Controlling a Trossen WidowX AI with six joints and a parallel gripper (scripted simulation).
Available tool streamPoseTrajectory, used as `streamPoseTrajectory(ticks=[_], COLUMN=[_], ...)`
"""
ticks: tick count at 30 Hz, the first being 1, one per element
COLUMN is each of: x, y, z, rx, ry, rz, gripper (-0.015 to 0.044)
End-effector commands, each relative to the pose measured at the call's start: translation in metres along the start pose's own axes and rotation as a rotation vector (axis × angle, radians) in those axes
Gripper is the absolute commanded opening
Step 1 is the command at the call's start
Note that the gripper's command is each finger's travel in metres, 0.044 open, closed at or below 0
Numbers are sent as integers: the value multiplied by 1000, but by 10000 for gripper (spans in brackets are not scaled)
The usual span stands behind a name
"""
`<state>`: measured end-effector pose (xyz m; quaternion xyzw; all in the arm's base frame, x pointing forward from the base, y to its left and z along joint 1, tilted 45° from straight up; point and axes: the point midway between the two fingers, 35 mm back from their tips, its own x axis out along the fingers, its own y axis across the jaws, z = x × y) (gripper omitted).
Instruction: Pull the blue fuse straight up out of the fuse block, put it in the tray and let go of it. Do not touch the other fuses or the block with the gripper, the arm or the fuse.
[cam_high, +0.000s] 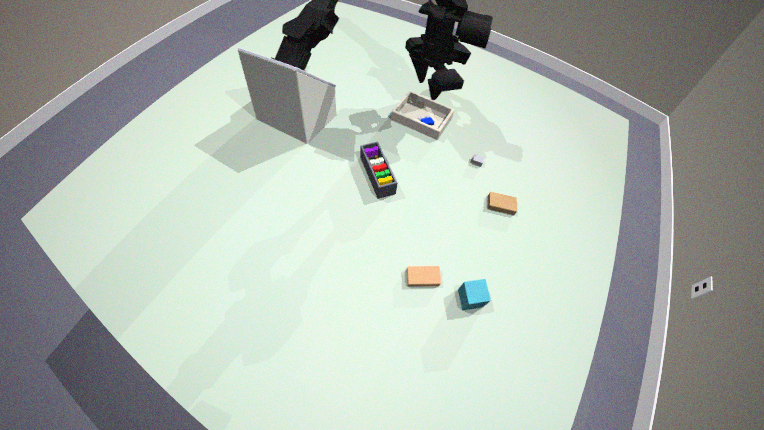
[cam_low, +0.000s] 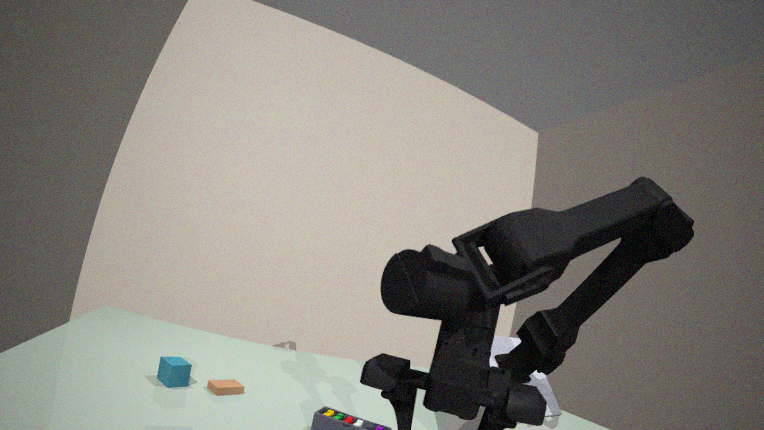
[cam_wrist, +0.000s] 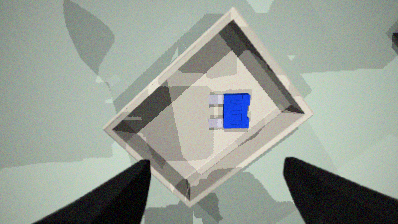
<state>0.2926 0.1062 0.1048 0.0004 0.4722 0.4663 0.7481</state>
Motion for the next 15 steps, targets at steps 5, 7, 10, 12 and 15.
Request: streamPoseTrajectory(ticks=[5,7,10,12,15], x=[0,0,0,0,0], y=[0,0,0,0,0], z=[0,0,0,0,0], rx=[0,0,0,0,0], ry=[0,0,0,0,0], rz=[0,0,0,0,0], gripper=[330,330,330,330,330])
